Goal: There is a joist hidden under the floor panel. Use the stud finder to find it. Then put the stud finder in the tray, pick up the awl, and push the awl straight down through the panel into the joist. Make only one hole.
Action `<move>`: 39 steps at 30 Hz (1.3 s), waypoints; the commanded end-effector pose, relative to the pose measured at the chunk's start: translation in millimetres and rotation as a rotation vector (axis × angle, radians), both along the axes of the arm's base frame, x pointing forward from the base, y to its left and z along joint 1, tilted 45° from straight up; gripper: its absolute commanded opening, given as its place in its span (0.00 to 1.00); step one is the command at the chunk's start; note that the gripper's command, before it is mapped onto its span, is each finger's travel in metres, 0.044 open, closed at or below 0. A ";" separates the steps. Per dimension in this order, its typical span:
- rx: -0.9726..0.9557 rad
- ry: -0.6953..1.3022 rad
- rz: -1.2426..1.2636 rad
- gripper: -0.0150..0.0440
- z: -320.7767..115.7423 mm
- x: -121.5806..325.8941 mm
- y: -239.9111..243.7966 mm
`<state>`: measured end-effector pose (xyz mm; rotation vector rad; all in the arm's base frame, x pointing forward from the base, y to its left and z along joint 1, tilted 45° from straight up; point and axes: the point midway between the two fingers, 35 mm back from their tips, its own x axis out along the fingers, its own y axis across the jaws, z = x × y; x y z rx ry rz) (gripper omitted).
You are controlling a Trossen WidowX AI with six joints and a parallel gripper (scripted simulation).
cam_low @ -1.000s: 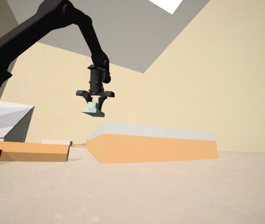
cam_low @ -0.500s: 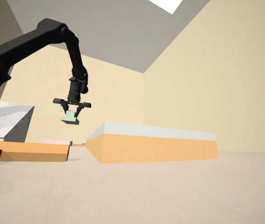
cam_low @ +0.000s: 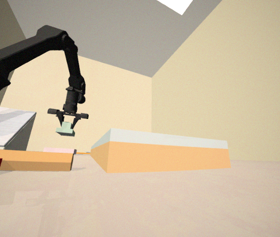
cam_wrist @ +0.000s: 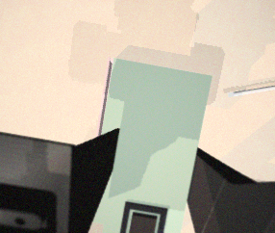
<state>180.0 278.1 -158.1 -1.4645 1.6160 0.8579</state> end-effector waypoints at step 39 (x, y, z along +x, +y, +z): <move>0.004 0.002 0.004 0.25 -53.8 -4.6 -49.7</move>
